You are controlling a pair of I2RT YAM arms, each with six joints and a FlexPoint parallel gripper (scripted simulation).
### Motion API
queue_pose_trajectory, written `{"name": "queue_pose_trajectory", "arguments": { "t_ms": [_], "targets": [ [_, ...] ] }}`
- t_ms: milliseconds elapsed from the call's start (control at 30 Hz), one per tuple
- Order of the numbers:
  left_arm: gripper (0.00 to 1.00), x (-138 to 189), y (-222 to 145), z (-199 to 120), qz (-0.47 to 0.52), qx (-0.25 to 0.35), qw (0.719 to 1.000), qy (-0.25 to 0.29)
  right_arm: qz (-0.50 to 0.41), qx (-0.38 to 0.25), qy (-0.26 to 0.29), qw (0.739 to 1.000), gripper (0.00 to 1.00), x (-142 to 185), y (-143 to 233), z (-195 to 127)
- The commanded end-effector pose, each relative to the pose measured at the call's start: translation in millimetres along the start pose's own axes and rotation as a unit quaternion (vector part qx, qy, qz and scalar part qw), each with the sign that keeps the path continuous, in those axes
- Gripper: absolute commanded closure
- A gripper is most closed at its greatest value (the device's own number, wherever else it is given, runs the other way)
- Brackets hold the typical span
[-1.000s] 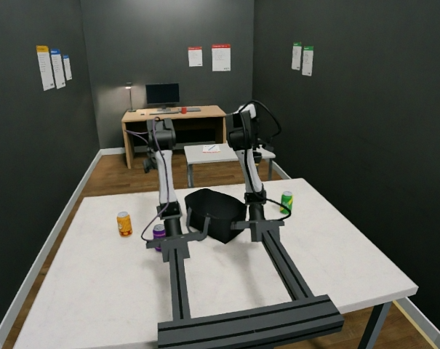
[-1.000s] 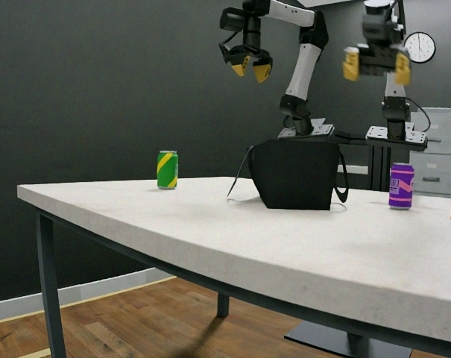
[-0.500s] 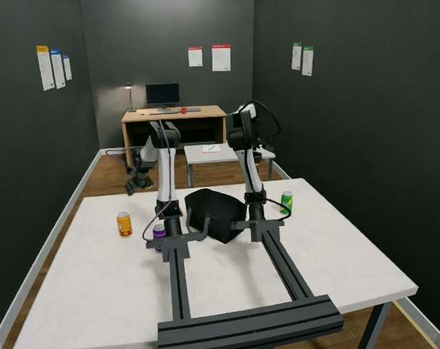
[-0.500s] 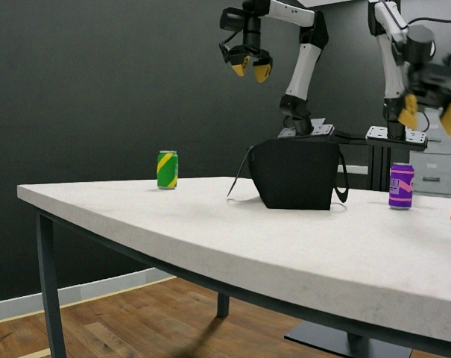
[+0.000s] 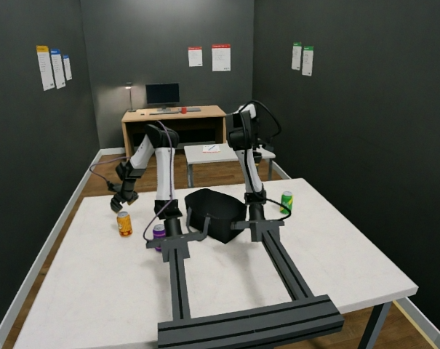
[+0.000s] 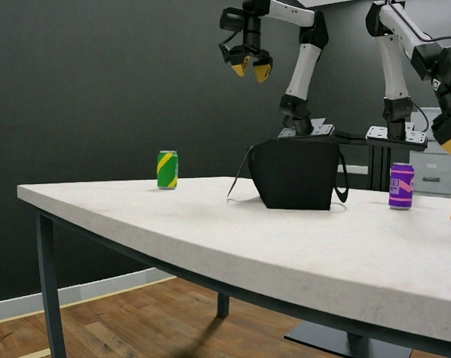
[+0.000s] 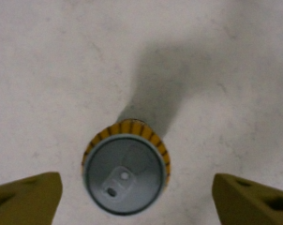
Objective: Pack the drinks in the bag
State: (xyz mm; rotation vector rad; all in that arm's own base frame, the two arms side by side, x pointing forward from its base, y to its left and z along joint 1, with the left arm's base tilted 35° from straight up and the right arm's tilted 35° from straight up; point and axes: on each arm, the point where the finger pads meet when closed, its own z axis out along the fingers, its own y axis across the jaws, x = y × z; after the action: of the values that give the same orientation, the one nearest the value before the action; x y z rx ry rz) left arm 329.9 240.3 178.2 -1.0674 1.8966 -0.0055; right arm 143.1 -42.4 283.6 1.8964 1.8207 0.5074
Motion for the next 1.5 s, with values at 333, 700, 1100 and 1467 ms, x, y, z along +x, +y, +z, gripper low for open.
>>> {"name": "queue_pose_trajectory", "arguments": {
  "t_ms": [333, 700, 1100, 1467],
  "targets": [
    [0.16, 10, 10, 13, -0.009, -0.012, 1.000, 0.006, -0.005, -0.015, -0.009, 1.000, 0.00, -2, 7, -8],
    [0.16, 17, 9, 28, -0.009, -0.012, 1.000, 0.002, -0.005, -0.015, -0.009, 1.000, 0.00, -2, 7, -8],
    [0.16, 25, 10, 43, -0.010, -0.012, 1.000, 0.002, -0.005, -0.015, -0.009, 1.000, 0.00, -2, 7, -8],
    [0.16, 33, 11, 57, -0.011, -0.013, 1.000, 0.005, -0.005, -0.015, -0.009, 1.000, 0.00, -2, 7, -8]
  ]
}}
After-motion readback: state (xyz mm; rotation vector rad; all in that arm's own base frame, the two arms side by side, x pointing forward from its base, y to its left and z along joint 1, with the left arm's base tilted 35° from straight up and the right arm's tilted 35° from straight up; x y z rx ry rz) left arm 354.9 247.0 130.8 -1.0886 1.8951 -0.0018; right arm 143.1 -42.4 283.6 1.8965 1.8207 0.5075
